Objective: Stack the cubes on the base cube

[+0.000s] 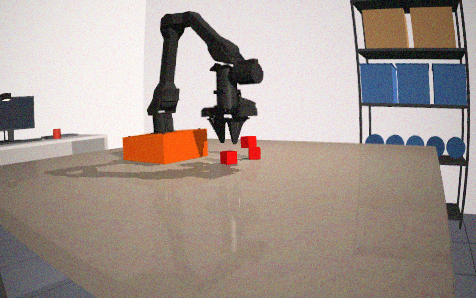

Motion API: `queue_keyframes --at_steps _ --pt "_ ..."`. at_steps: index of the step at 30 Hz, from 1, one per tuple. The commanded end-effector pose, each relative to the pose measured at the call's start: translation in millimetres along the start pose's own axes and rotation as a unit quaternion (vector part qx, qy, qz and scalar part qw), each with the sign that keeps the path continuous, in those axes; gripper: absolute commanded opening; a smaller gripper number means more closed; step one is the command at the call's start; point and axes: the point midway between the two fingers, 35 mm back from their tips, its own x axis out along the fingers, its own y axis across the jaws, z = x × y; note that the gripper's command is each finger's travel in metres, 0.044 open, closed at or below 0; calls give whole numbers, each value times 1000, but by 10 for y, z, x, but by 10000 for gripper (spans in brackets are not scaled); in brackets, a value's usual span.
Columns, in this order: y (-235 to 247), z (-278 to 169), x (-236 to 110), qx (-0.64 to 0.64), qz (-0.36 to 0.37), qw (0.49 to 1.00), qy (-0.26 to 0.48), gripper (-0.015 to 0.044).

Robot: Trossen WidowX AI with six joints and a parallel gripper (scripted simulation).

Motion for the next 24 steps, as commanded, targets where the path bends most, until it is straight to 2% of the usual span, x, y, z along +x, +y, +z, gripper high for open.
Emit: queue_keyframes --at_steps 1,23,24 --pt "4 -10 62 -3 1 1000 3 265" --pt "7 -12 387 -3 1 1000 3 265" --pt "7 -12 387 -3 1 1000 3 239"
